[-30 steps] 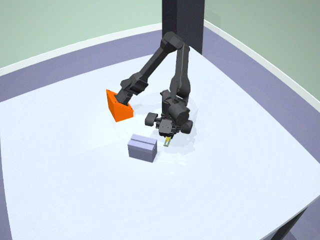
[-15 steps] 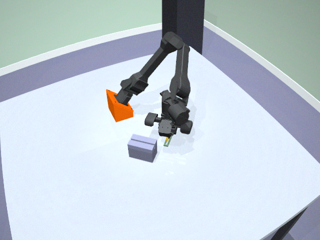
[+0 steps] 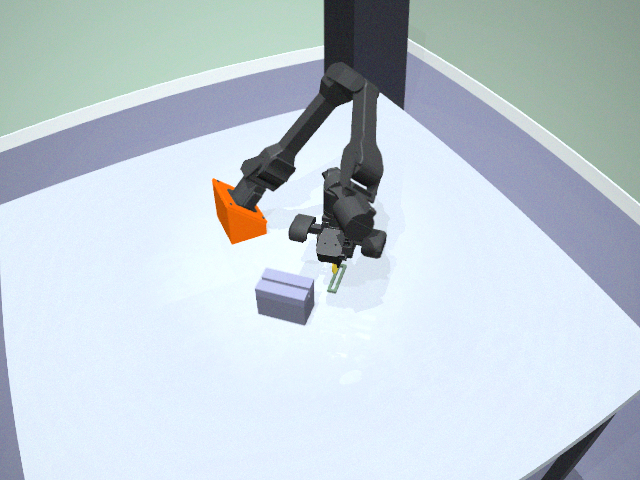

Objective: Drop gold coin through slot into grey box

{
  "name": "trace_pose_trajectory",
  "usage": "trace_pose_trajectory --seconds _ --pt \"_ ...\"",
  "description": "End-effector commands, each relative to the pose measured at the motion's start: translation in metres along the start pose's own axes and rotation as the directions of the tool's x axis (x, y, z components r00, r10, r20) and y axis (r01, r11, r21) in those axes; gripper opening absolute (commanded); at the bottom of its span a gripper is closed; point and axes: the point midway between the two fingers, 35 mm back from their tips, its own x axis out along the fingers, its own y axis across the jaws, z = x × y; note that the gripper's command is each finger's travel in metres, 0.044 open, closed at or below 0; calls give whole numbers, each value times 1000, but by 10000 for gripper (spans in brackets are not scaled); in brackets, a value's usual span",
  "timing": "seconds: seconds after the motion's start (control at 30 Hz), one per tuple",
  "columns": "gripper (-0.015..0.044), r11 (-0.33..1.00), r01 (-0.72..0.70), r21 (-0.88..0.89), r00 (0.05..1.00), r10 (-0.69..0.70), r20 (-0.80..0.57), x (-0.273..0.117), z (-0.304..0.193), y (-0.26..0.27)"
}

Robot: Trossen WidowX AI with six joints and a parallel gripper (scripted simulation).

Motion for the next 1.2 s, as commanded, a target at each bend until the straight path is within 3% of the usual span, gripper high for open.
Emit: trace_pose_trajectory --seconds 0.0,0.77,1.17 --pt "0 1000 0 -6 1000 0 6 -10 1 1" --pt "0 1000 -3 -11 1000 3 2 -63 -4 -2" --pt "0 923 -2 -385 1000 2 2 -63 -6 -4"
